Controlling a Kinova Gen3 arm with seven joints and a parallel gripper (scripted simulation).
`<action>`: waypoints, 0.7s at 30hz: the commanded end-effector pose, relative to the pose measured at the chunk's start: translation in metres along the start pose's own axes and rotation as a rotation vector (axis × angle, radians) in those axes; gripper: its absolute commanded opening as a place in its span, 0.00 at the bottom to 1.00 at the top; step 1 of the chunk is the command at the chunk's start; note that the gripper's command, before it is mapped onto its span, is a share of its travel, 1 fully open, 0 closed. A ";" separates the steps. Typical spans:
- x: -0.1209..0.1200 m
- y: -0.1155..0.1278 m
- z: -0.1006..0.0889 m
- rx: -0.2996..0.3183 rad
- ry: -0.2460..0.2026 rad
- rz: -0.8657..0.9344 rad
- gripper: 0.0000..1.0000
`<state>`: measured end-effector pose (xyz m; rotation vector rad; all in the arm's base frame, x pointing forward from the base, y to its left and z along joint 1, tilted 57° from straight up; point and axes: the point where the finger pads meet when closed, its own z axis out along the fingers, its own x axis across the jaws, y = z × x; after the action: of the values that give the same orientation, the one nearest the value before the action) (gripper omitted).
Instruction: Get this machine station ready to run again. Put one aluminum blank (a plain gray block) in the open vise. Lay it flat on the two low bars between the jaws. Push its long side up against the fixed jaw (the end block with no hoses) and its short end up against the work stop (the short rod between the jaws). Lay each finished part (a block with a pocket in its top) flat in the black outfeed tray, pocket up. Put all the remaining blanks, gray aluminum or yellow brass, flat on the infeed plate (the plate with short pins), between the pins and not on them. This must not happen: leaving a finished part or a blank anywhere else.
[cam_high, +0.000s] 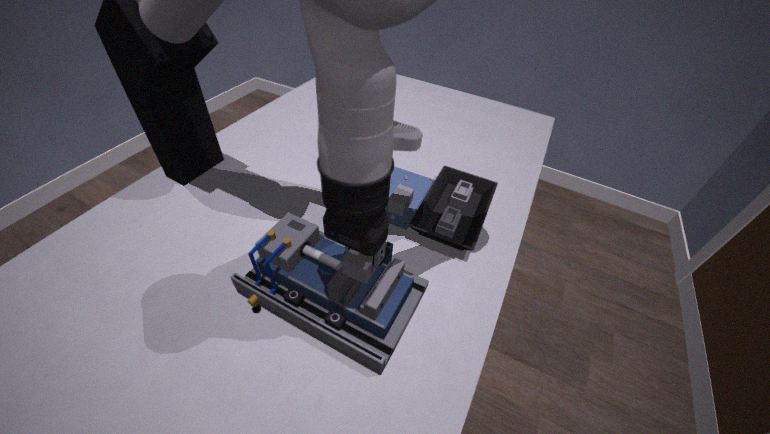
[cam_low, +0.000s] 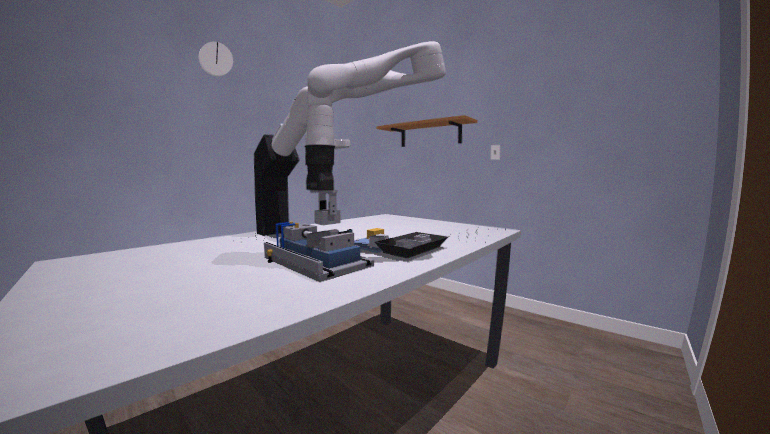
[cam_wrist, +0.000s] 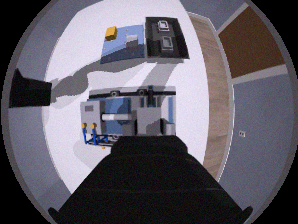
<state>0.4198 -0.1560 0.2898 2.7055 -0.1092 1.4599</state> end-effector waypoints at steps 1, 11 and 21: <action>0.000 -0.002 -0.001 0.008 0.002 -0.007 0.00; 0.001 -0.002 -0.001 0.009 0.001 -0.008 0.00; 0.002 -0.002 -0.002 0.010 0.000 -0.005 0.00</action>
<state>0.4198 -0.1551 0.2899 2.7088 -0.0987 1.4566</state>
